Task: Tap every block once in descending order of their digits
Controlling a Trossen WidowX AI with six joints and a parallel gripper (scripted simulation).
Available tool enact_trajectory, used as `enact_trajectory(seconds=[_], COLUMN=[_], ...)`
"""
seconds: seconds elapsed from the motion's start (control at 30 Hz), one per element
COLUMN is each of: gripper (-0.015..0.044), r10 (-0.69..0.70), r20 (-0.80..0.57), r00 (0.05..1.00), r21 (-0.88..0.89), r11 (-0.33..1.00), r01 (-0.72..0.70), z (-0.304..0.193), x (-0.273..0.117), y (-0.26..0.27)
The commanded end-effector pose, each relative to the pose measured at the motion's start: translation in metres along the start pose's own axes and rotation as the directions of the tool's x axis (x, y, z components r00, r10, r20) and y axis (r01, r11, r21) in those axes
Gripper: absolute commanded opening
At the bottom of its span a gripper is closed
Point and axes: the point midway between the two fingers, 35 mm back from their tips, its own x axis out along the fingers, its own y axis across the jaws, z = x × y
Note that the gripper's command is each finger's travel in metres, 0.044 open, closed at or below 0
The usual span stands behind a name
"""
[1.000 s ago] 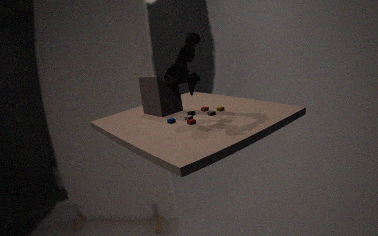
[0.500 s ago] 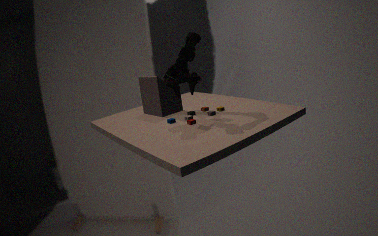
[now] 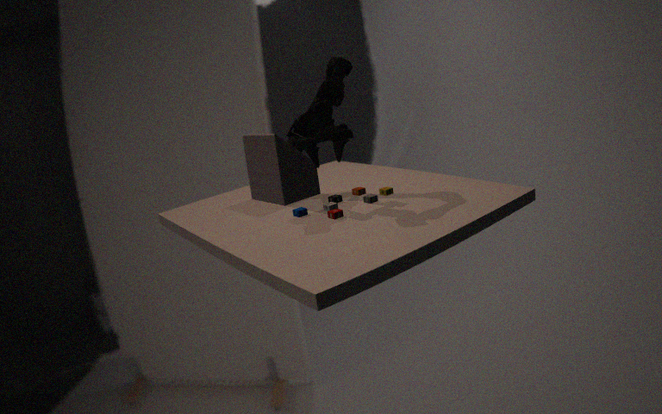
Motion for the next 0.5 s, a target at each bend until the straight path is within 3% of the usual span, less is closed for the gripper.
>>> enact_trajectory(seconds=[0.0, 0.33, 0.47], gripper=[0.04, 0.04, 0.04], r10=[0.003, 0.0, -0.025], r20=[0.007, 0.007, 0.005], r00=[1.0, 1.0, 1.0], r21=[0.001, 0.003, 0.019], r11=[1.0, 1.0, 1.0], r01=[-0.003, 0.0, 0.025], z=[0.0, 0.001, 0.003], x=[-0.001, -0.001, -0.002], y=[0.002, 0.004, 0.049])
